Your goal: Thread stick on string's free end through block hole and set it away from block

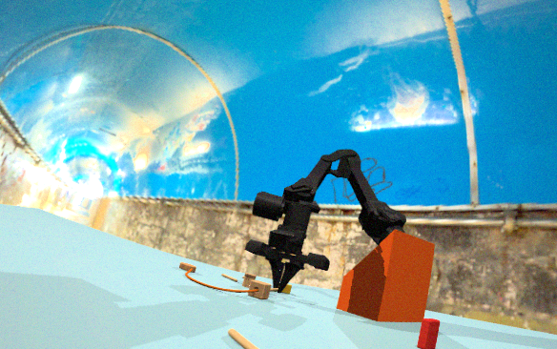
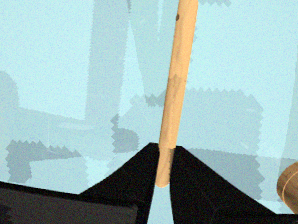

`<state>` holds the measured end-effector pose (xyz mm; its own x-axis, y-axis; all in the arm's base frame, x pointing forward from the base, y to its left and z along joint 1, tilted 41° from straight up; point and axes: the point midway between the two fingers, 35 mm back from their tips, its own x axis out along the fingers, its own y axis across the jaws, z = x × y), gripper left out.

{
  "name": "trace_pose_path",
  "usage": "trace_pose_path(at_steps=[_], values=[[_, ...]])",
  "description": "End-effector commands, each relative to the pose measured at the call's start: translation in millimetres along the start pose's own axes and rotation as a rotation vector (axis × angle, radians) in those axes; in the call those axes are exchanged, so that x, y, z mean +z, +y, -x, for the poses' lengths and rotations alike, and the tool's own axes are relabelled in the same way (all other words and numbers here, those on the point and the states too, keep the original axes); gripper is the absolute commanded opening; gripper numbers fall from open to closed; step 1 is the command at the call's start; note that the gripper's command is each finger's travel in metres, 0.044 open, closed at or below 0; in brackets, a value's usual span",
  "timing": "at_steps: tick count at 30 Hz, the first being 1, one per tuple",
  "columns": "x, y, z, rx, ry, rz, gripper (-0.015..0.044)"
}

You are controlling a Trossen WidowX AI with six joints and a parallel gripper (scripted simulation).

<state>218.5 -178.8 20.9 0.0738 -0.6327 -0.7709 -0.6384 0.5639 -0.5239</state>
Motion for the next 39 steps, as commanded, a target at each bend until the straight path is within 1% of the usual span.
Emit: trace_pose_path(at_steps=[1,18,29,35,37,39], values=[[-5.8,1.1,0.3,0.0,-0.004,-0.007,0.0],[-24.9,2.4,3.9,-0.001,-0.003,-0.017,0.0],[-39.1,2.0,-9.1,0.004,-0.003,-0.02,0.0],[-37.5,0.8,-7.0,0.002,-0.001,-0.024,0.0157],[-35.5,-0.4,0.9,0.003,-0.002,-0.024,0.021],[-31.4,-2.4,24.7,0.005,-0.004,-0.026,0.021]])
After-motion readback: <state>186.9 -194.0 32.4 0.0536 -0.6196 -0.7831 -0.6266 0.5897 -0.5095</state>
